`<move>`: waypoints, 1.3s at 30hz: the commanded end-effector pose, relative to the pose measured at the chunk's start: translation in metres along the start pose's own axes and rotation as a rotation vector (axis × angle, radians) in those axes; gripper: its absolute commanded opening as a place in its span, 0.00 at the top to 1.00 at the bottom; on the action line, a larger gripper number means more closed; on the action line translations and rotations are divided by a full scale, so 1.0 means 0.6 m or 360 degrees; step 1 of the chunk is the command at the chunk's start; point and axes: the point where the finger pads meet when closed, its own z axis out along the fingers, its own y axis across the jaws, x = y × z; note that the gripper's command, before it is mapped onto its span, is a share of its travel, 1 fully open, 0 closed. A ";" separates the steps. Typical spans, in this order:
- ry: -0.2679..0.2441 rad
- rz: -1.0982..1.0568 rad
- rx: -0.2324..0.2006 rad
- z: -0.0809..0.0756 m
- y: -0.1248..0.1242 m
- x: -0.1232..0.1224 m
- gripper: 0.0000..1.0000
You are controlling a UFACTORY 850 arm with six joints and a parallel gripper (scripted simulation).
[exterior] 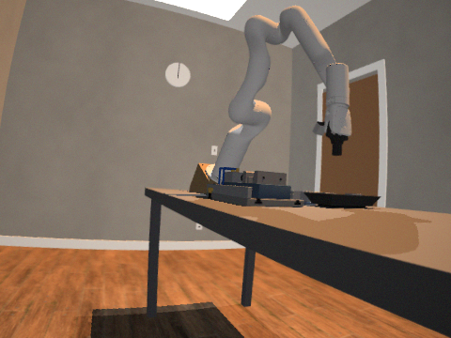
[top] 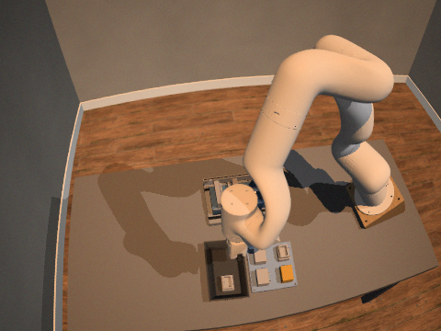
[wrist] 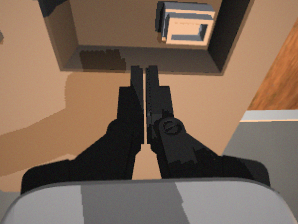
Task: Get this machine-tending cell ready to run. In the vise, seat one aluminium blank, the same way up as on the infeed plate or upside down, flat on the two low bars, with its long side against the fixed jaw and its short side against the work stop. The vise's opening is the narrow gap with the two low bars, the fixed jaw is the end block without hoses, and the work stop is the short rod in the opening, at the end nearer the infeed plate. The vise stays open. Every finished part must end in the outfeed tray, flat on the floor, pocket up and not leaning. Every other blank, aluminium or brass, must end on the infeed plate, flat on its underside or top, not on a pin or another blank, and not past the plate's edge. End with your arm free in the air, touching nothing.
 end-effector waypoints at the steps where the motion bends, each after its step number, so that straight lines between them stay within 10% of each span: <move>1: 0.0000 0.0001 -0.0002 -0.001 -0.030 0.003 1.00; 39: -0.0002 0.0001 -0.0001 -0.001 -0.479 0.062 1.00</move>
